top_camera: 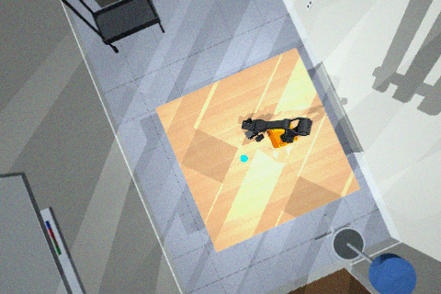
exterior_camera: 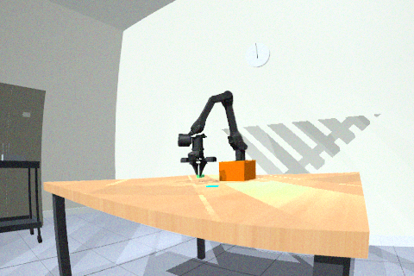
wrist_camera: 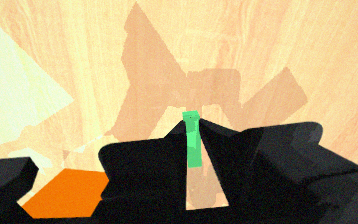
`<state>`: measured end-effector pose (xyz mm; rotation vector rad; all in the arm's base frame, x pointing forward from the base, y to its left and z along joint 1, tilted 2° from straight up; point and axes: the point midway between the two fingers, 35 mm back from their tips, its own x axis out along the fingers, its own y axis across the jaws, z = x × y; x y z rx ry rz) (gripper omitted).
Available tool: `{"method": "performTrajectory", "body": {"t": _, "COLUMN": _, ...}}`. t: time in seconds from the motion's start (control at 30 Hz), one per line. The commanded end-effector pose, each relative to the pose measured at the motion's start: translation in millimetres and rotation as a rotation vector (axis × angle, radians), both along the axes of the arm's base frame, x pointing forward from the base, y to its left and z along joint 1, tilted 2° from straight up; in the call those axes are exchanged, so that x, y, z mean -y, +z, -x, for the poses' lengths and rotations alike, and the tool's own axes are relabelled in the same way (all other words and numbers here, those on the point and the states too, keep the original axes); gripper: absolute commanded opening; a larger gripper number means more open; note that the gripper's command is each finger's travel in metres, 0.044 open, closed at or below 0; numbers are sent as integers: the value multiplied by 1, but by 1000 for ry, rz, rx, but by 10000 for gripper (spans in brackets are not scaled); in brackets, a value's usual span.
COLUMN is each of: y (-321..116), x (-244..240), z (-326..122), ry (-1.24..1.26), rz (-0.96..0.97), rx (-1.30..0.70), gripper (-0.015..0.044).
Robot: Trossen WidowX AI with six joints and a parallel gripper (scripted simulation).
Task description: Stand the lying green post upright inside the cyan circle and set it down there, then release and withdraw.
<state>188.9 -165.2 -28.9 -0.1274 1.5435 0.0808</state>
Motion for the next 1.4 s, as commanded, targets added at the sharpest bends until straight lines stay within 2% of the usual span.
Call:
{"method": "performTrajectory", "body": {"t": 0.0, "y": 17, "x": 2, "z": -4, "ry": -4, "rz": 7, "rx": 15, "gripper": 23}}
{"method": "performTrajectory", "body": {"t": 0.8, "y": 91, "x": -4, "z": 4, "ry": -4, "rz": 7, "rx": 15, "gripper": 23}}
{"method": "performTrajectory", "body": {"t": 1.37, "y": 99, "x": -18, "z": -24, "ry": 83, "rz": 6, "rx": 17, "gripper": 23}}
